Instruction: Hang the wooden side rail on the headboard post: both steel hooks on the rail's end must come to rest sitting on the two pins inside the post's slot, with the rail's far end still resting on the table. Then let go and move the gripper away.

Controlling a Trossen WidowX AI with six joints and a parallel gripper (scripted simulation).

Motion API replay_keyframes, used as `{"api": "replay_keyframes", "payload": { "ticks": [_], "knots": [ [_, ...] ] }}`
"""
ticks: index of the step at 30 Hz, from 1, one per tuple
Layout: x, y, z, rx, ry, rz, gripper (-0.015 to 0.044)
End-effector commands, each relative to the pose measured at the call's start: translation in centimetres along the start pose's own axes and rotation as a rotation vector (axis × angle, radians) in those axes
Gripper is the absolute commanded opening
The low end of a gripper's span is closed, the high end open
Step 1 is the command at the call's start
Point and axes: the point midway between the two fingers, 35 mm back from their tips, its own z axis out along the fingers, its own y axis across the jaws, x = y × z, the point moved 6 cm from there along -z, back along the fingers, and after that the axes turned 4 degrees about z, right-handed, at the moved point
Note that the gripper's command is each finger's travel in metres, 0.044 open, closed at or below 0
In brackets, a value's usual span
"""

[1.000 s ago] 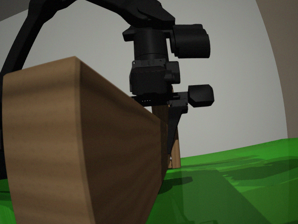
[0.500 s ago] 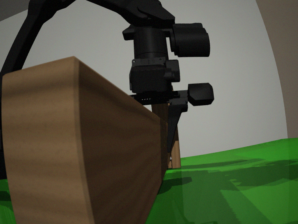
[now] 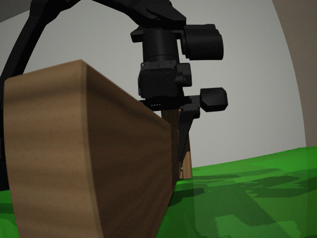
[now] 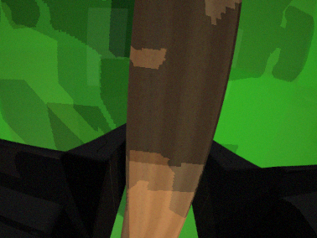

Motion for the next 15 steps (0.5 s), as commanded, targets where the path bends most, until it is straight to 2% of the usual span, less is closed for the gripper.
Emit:
{"api": "replay_keyframes", "payload": {
  "ticks": [1,15],
  "knots": [
    [0.16,0.29,-0.60,-0.022,0.000,-0.002,0.0000],
    [0.33,0.44,-0.45,-0.022,0.000,-0.002,0.0000]
  ]
}}
